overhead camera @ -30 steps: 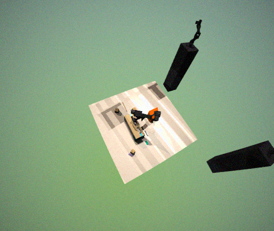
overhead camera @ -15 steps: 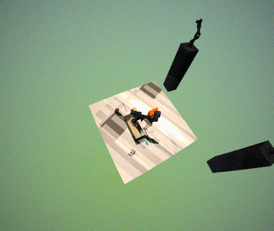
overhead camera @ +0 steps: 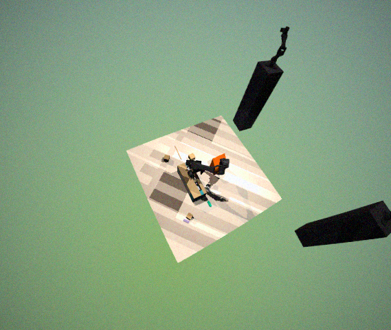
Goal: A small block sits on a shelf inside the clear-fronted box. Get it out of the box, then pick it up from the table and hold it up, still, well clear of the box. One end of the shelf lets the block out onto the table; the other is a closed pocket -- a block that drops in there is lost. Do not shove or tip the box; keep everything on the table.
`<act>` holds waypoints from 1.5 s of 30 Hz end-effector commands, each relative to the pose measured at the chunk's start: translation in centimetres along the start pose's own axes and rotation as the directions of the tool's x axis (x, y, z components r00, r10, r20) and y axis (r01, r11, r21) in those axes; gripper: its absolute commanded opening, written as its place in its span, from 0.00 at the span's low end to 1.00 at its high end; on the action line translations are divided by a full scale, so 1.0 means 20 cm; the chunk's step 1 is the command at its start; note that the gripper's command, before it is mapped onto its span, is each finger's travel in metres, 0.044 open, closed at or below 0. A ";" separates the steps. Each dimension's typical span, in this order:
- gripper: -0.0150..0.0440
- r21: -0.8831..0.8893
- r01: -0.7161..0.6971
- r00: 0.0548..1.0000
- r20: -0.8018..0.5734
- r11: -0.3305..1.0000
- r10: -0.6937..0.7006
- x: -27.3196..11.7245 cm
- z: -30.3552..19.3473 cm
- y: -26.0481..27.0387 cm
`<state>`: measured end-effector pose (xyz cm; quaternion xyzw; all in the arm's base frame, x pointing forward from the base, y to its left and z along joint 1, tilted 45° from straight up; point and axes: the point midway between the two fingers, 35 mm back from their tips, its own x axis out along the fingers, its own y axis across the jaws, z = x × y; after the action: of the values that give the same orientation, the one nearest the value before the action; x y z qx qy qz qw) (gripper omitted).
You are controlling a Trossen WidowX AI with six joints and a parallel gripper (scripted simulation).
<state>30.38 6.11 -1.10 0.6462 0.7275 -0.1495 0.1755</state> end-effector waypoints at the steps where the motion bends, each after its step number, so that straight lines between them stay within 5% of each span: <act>1: 0.93 0.009 0.001 1.000 -0.006 1.000 -0.001 0.04 0.01 -0.01; 45: 0.93 0.001 0.002 1.000 -0.006 1.000 -0.002 0.15 -0.27 0.00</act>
<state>30.02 10.71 2.03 0.6453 0.7285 -0.1467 0.1770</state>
